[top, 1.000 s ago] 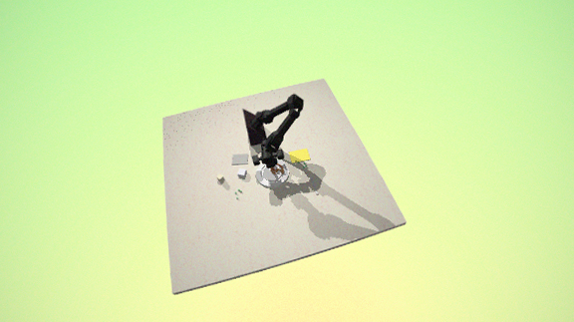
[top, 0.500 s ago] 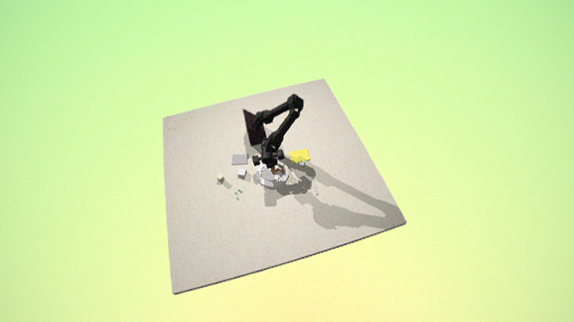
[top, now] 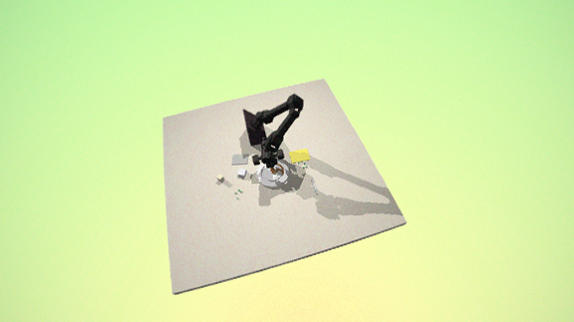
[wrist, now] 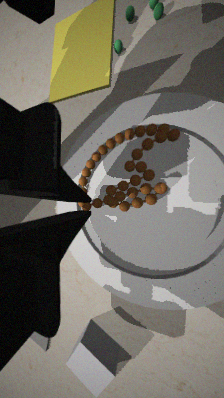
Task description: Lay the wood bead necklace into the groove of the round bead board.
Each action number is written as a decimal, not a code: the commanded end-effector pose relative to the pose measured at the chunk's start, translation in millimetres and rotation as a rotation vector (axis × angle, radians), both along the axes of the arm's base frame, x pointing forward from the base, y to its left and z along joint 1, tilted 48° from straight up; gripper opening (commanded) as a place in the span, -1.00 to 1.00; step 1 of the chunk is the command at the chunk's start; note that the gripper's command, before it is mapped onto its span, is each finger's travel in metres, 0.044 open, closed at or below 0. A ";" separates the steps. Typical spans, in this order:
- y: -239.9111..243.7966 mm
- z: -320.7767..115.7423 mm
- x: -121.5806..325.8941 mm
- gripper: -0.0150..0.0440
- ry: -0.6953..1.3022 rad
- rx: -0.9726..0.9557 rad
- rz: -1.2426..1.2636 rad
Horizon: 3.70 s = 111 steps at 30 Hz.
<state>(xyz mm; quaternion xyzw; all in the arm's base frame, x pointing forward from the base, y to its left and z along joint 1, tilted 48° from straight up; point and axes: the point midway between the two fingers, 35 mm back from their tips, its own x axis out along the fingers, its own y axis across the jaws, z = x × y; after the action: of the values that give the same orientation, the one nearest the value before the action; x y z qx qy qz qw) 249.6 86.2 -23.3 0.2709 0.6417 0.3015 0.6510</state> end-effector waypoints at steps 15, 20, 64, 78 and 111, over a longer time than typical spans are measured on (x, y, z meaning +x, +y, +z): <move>-8.6 -5.0 -9.2 -0.49 -0.003 0.002 -0.003; -3.6 -9.5 -9.3 -0.49 -0.003 0.002 -0.003; -8.9 -4.0 -9.1 1.00 -0.003 0.002 -0.002; -28.6 21.5 1.6 0.11 -0.071 0.001 0.059; -0.6 -3.5 1.8 -0.17 -0.075 -0.001 0.064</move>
<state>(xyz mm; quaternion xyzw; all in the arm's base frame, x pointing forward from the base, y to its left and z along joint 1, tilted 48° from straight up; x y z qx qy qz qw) 251.2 86.0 -27.1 0.2382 0.6256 0.3322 0.6645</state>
